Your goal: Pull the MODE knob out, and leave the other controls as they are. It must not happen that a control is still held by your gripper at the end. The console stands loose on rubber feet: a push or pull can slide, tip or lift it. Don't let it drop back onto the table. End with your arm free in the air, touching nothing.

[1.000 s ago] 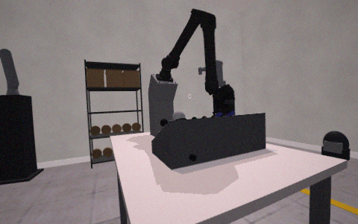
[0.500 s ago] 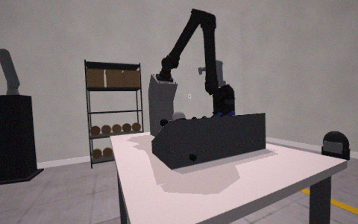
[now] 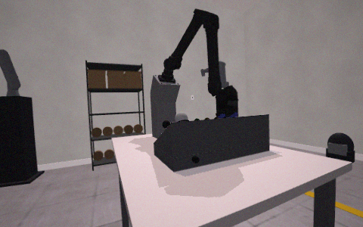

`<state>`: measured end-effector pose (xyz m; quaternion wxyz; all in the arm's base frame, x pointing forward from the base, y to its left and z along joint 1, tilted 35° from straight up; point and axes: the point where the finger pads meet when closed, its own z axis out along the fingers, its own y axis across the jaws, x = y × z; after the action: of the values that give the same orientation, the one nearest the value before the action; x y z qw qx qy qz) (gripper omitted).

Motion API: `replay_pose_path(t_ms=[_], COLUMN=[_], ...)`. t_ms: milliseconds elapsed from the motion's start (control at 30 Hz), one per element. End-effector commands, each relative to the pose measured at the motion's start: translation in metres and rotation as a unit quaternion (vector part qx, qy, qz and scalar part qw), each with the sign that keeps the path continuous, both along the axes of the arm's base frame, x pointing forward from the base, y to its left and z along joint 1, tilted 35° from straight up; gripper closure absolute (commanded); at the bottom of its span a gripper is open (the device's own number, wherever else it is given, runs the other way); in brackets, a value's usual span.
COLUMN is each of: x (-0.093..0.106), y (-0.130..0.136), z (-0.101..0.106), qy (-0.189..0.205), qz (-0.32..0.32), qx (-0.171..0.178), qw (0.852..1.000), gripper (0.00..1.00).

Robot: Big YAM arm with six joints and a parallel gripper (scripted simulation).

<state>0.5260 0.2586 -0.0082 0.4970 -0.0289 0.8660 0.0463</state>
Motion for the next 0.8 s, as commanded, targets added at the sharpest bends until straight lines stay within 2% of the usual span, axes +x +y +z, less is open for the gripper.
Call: replay_pose_path(t_ms=[0, 767], x=[0.0054, 0.0052], y=[-0.0009, -0.0038], z=[-0.0046, -0.0066], qy=[-0.003, 0.004], qz=[0.000, -0.001], qx=[-0.003, -0.007], qw=[1.000, 1.000], gripper=[0.30, 0.30])
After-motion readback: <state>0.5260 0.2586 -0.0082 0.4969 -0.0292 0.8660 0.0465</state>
